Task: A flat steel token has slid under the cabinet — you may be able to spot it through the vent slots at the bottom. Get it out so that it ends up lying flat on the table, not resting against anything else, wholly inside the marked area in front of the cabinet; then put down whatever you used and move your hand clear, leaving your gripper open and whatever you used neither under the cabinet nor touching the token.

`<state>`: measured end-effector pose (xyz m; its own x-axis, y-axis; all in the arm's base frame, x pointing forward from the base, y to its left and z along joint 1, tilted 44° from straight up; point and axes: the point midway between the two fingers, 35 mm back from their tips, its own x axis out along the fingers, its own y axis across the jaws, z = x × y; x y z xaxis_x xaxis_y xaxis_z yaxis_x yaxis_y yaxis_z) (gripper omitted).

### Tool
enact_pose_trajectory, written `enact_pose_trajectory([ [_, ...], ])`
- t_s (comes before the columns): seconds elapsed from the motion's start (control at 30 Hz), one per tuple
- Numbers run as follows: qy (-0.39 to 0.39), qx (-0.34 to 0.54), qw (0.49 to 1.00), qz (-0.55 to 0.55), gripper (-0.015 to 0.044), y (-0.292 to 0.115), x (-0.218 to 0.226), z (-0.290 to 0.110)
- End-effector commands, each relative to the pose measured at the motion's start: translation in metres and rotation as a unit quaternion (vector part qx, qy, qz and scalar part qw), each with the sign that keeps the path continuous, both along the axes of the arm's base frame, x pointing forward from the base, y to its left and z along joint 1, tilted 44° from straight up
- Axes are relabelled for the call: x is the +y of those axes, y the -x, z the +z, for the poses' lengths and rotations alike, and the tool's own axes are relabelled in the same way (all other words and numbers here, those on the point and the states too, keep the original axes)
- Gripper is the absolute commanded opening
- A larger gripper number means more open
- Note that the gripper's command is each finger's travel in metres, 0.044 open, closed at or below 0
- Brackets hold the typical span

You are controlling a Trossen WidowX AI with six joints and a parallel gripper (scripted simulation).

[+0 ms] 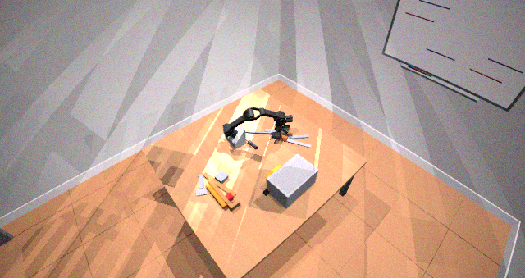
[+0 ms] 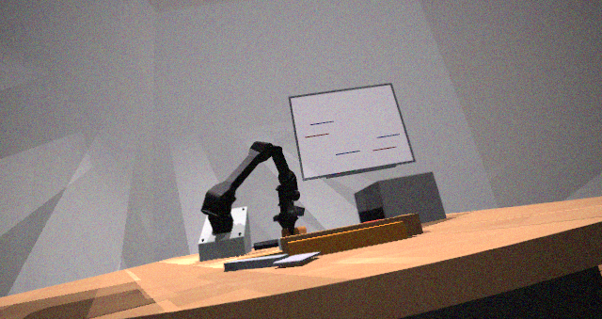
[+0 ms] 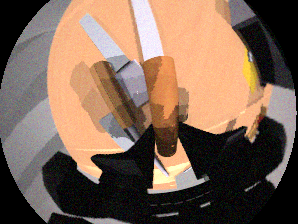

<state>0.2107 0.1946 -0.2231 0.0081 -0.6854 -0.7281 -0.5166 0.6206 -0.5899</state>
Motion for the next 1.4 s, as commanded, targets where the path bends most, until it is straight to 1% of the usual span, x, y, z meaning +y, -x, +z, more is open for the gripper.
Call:
enact_pose_trajectory([
  [0.0, -0.006, -0.015, 1.0, -0.008, 0.0, -0.0021, 0.0048, 0.0],
  [1.37, -0.008, -0.126, 0.984, -0.128, 0.0, -0.0023, 0.0044, 0.0002],
])
